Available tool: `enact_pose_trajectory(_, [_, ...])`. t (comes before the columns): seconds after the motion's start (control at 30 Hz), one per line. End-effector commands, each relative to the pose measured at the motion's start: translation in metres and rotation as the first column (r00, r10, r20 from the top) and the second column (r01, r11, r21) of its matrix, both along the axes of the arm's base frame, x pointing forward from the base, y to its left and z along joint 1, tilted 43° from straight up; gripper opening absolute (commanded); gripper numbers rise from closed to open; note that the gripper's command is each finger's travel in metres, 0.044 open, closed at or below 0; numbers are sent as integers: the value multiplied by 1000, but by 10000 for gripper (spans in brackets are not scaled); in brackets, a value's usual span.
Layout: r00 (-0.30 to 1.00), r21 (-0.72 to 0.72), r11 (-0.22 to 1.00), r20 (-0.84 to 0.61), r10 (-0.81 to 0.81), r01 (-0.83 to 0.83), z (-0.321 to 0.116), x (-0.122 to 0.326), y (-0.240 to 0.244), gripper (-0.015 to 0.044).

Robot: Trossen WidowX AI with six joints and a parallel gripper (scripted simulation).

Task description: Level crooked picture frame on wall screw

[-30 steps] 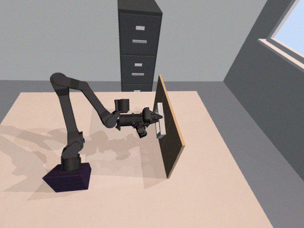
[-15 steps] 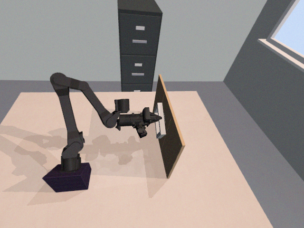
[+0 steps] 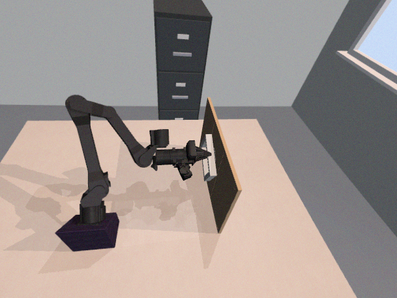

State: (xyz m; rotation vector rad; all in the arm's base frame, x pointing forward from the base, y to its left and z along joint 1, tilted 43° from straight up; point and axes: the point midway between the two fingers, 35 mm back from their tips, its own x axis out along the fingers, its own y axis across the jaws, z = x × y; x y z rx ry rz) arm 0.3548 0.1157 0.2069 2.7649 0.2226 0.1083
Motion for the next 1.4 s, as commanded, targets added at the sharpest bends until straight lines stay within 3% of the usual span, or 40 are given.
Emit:
enact_pose_trajectory(0.0, [1000,6,1000,0,1,-1,0,0,-1,0])
enact_pose_trajectory(1.37, [1000,5,1000,0,1,-1,2,1,-6,0])
